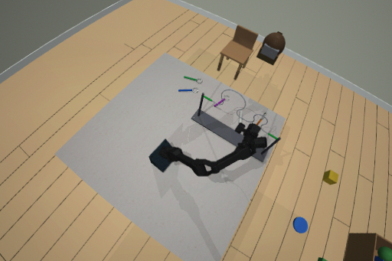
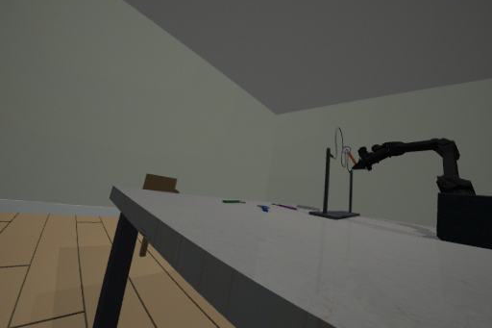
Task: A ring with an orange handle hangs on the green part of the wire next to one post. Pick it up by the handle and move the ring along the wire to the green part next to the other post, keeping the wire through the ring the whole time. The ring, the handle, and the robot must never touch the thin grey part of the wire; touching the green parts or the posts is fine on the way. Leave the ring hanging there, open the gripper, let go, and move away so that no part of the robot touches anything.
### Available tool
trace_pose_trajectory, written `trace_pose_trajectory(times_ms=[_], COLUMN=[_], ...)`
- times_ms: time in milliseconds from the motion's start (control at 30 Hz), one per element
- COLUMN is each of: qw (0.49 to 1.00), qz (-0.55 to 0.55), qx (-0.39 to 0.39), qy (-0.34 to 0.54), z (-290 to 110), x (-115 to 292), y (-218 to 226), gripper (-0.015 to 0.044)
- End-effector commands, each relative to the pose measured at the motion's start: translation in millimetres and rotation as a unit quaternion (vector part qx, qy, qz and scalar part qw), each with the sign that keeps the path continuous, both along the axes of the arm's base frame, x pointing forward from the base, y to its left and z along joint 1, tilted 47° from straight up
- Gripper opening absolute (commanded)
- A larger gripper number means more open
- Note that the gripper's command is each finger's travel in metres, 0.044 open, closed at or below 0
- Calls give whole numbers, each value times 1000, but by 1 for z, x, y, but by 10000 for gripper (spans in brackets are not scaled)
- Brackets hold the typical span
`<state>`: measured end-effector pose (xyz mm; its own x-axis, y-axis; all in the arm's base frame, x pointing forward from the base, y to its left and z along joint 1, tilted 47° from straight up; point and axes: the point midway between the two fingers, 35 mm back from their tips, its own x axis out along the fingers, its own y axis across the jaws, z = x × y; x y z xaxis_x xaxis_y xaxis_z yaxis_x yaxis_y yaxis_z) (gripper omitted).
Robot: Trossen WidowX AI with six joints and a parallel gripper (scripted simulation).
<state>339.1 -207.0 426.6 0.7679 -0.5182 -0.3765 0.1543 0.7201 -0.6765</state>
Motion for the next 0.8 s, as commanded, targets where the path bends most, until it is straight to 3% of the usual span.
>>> trace_pose_trajectory(times_ms=[0,767], qw=[999,949], qz=[0,8], qx=[-47,-310], qy=[7,57], z=[6,38], x=[-2,-5], y=[-3,-20], gripper=[-150,-150])
